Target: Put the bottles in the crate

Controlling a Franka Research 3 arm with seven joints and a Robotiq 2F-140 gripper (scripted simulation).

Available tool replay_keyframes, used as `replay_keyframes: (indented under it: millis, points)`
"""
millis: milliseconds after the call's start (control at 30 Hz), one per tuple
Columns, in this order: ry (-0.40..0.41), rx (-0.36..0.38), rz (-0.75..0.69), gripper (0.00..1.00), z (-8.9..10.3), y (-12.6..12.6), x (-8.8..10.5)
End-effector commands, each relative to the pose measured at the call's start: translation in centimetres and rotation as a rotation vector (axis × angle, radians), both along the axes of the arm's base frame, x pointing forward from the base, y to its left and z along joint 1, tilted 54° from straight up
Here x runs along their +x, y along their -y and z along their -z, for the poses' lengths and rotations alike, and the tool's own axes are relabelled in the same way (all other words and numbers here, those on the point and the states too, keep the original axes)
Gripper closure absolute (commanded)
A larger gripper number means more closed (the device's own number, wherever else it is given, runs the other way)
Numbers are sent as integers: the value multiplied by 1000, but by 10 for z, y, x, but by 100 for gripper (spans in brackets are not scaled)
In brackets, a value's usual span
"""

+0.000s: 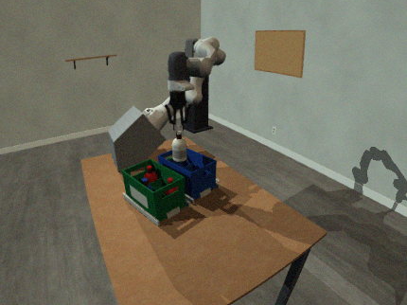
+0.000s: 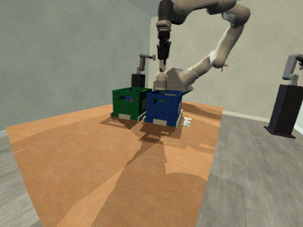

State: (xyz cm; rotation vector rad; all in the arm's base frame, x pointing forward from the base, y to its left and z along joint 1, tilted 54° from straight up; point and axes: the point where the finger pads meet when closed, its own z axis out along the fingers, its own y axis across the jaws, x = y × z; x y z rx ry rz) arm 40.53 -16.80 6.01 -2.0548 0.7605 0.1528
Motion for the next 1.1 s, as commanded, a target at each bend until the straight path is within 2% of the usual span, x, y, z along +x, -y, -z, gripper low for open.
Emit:
replay_keyframes:
  millis: [0,1067]
  points:
    - [5,-11,5,100,0,7,0]
    - [5,-11,5,100,16,-14,7]
